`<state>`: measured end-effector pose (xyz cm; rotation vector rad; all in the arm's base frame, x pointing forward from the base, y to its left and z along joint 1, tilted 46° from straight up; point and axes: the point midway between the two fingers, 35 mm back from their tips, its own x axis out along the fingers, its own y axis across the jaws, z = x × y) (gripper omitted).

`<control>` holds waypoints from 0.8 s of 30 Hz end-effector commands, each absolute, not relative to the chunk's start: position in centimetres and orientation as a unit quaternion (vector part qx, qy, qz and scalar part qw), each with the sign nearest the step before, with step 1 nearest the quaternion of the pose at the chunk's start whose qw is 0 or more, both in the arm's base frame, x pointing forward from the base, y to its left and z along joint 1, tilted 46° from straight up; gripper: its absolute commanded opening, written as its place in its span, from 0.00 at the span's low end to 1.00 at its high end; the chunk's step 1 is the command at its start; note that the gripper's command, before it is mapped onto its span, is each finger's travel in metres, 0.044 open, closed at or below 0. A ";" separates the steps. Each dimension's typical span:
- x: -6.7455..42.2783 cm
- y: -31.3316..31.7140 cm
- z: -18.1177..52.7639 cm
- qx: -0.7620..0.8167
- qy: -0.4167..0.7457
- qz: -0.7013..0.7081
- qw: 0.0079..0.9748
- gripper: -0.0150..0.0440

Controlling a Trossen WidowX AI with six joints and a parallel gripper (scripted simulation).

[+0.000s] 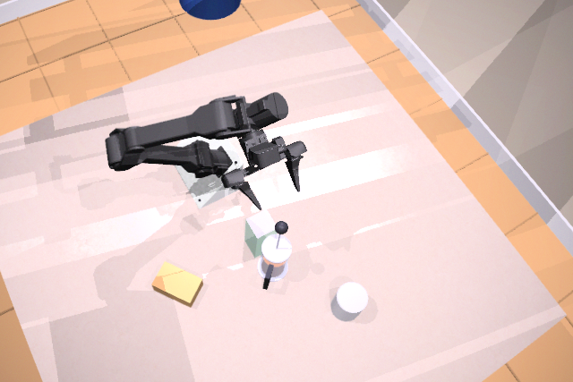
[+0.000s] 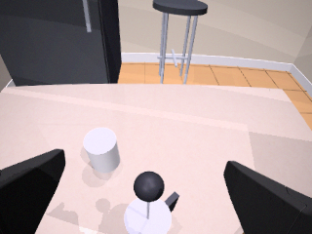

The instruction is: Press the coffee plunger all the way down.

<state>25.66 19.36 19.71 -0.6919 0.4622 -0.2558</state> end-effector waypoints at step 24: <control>26.7 13.7 14.4 -0.367 0.244 -0.122 0.889 1.00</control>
